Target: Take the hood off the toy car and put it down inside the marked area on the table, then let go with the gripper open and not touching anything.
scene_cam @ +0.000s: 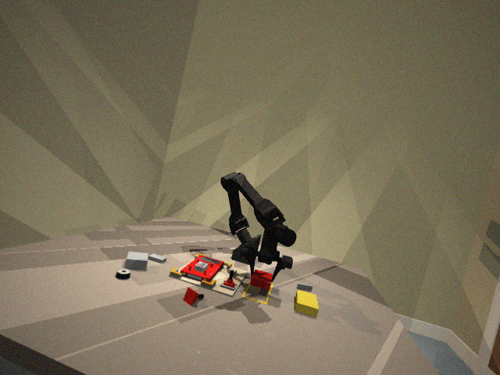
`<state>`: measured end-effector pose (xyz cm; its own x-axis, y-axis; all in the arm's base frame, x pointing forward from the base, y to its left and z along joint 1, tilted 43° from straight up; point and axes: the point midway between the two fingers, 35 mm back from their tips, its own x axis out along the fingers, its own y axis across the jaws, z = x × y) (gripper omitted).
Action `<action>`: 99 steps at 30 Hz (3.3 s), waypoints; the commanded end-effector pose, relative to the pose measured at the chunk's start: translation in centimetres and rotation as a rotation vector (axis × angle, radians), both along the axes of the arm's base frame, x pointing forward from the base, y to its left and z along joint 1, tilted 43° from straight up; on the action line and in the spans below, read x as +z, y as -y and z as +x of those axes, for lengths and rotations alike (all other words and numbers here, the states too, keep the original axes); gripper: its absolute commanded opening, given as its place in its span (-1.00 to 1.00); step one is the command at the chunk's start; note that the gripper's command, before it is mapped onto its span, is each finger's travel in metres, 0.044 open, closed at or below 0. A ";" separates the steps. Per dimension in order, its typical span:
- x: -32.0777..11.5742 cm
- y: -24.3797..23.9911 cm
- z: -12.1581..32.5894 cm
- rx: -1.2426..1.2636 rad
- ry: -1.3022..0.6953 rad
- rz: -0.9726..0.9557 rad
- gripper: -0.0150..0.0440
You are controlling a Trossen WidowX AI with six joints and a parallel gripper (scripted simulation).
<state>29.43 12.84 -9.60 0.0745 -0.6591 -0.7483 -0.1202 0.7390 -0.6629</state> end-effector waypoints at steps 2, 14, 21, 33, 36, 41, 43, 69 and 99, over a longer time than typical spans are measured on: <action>-0.3 0.4 -0.1 0.006 -0.003 -0.008 -0.49; -0.6 0.7 -0.1 0.006 -0.003 -0.008 -0.49; -0.8 1.0 -0.1 0.006 -0.003 -0.008 -0.49; -1.3 1.4 0.0 0.006 -0.003 -0.009 -0.49; -1.4 1.5 0.0 0.006 -0.003 -0.009 -0.49; -1.6 1.6 0.0 0.006 -0.003 -0.009 -0.49; -1.6 1.7 0.0 0.006 -0.003 -0.009 -0.49; -1.7 1.7 0.1 0.000 -0.002 -0.003 1.00; 3.3 -3.0 -0.5 0.001 -0.001 -0.013 1.00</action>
